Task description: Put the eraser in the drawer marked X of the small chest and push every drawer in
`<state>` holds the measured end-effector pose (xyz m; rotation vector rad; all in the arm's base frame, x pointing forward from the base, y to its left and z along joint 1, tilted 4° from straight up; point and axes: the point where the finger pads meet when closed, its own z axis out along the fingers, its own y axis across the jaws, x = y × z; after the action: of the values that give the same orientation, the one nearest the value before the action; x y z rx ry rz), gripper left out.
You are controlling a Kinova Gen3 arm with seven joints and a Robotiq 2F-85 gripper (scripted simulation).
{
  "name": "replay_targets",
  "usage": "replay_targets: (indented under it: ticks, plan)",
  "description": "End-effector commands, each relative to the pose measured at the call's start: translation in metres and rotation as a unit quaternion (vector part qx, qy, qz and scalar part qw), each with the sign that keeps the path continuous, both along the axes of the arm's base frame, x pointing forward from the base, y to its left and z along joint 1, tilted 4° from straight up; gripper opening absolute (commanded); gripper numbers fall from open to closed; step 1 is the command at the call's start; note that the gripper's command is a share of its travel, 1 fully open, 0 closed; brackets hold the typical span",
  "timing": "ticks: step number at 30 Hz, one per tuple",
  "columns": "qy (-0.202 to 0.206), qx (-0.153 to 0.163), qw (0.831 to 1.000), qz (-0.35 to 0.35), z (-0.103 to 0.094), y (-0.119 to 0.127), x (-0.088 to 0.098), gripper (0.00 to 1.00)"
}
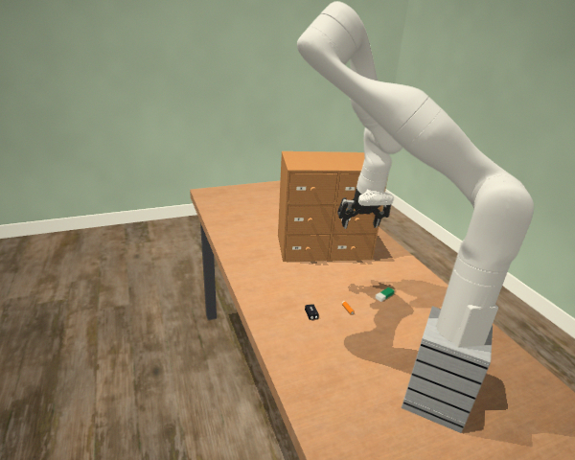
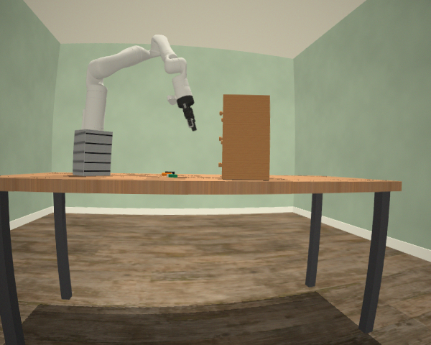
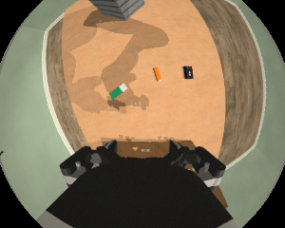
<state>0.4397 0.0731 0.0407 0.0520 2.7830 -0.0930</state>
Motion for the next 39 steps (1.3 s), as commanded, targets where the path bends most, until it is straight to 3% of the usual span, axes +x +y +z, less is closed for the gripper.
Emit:
replay_targets:
  ticks: [1, 26, 39]
  plan:
    - [0.004, 0.005, 1.0, 0.0, 0.007, 0.003, 0.007, 1.0]
    - [0.108, 0.01, 0.994, -0.008, 0.017, 0.004, -0.002, 1.0]
    - [0.138, 0.014, 0.99, -0.008, 0.022, 0.005, -0.006, 1.0]
